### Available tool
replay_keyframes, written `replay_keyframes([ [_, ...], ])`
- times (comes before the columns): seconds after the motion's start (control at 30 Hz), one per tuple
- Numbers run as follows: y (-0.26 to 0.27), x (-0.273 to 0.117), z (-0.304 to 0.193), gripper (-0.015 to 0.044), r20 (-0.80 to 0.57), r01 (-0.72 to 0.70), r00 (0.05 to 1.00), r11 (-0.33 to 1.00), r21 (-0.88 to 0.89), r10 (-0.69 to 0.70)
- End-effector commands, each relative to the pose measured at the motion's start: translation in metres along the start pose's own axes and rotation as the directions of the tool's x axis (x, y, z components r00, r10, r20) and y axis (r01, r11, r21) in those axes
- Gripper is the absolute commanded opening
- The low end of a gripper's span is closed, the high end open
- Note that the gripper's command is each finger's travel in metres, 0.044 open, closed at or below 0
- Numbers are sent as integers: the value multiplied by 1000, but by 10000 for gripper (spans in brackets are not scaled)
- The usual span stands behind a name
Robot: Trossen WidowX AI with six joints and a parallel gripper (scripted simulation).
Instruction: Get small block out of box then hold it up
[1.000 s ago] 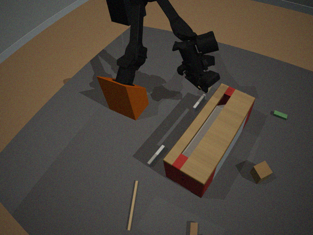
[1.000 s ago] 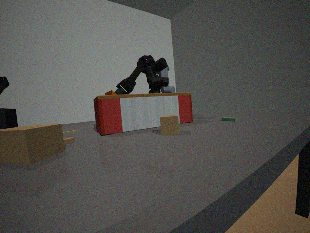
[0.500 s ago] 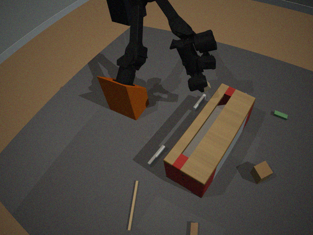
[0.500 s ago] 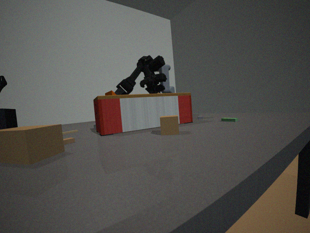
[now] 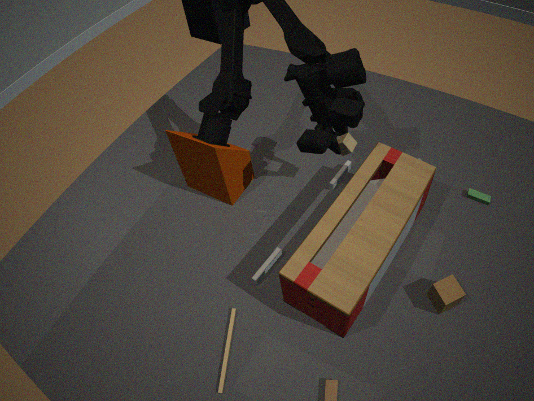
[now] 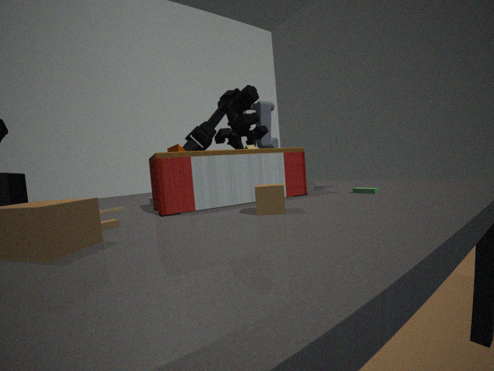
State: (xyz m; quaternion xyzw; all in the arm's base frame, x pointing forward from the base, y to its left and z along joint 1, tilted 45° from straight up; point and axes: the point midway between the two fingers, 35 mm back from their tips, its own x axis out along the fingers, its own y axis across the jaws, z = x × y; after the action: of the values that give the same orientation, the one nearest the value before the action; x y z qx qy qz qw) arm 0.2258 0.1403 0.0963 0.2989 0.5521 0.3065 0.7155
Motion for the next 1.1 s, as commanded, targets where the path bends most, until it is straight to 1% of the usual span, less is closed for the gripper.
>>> replay_keyframes([
  [0.0, 0, -5, -1, 0, 4, -13, 1000, 982, 191, 13],
  [0.23, -1, -10, -2, 0, 6, -29, 1000, 891, 452, 30],
  [0.47, -1, -16, -3, 0, 10, -42, 999, 733, 679, 48],
  [0.77, -1, -23, -4, 0, 17, -47, 997, 449, 892, 72],
  [1.07, -1, -30, -6, 0, 27, -37, 995, 108, 993, 96],
])
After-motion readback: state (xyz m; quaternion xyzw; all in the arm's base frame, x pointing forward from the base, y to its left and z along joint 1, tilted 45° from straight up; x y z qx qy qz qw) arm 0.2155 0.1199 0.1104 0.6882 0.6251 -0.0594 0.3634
